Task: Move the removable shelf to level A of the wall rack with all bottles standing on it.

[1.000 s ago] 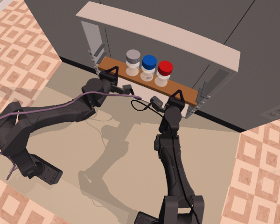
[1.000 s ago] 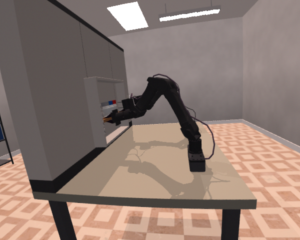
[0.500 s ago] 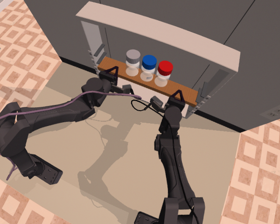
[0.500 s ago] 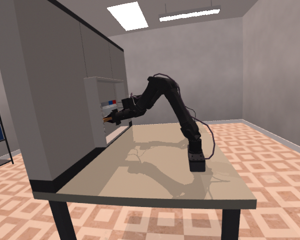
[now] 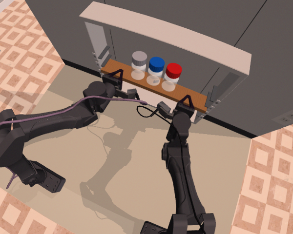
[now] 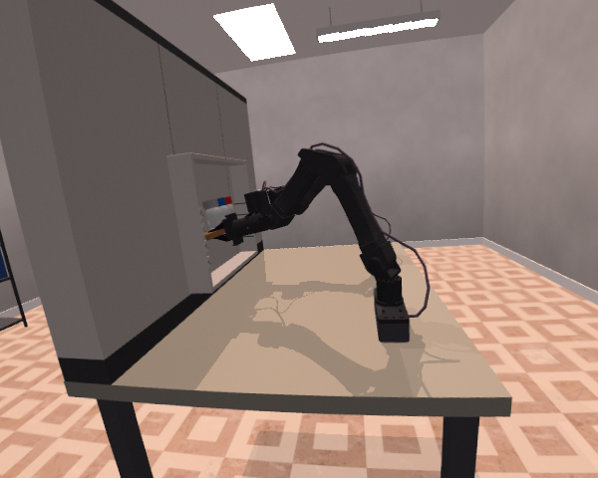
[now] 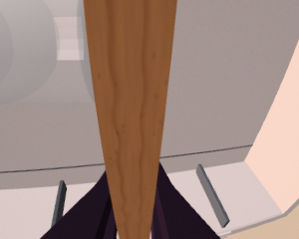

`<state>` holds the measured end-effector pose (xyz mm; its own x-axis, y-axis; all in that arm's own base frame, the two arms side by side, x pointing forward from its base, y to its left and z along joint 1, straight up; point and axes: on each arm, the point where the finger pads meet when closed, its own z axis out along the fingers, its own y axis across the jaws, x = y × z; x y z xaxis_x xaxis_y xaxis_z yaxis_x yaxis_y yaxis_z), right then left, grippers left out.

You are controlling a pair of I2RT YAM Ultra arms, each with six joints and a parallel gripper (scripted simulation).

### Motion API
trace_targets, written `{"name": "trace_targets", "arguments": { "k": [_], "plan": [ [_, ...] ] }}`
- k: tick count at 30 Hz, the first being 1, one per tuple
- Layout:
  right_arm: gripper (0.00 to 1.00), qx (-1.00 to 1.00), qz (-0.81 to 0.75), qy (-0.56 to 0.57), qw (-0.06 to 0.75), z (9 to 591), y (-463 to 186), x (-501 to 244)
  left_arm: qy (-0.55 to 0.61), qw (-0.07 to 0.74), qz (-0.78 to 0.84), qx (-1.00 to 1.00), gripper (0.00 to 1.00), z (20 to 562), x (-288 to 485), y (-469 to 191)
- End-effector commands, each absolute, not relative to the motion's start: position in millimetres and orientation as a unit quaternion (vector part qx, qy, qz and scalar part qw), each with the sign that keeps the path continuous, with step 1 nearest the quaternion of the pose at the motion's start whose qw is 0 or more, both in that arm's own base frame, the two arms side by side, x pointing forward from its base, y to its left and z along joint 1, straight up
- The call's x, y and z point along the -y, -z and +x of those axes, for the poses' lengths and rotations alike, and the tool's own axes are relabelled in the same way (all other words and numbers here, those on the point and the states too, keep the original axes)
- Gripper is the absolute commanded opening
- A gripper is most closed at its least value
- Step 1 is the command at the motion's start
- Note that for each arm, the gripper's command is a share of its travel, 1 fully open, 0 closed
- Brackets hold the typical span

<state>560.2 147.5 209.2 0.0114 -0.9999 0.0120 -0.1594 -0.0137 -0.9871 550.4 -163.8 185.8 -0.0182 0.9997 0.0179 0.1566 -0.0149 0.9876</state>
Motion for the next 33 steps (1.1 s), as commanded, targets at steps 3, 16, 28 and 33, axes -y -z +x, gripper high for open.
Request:
{"name": "trace_targets", "arguments": {
  "k": [3,16,28,33],
  "plan": [
    [0.00,-0.500,-0.500,0.500,0.500,550.9,-274.0,-145.3,-0.506,0.494,0.494,-0.506,0.00,542.6,162.7,-245.7],
    [0.00,-0.500,-0.500,0.500,0.500,537.0,-271.9,-145.3,-0.506,0.494,0.494,-0.506,0.00,528.7,163.0,-241.8],
    [0.00,-0.500,-0.500,0.500,0.500,521.8,-274.7,-145.3,-0.506,0.494,0.494,-0.506,0.00,513.5,163.4,-244.0],
    [0.00,-0.500,-0.500,0.500,0.500,518.0,-275.1,-145.3,-0.506,0.494,0.494,-0.506,0.00,509.7,163.5,-244.2]
  ]
}}
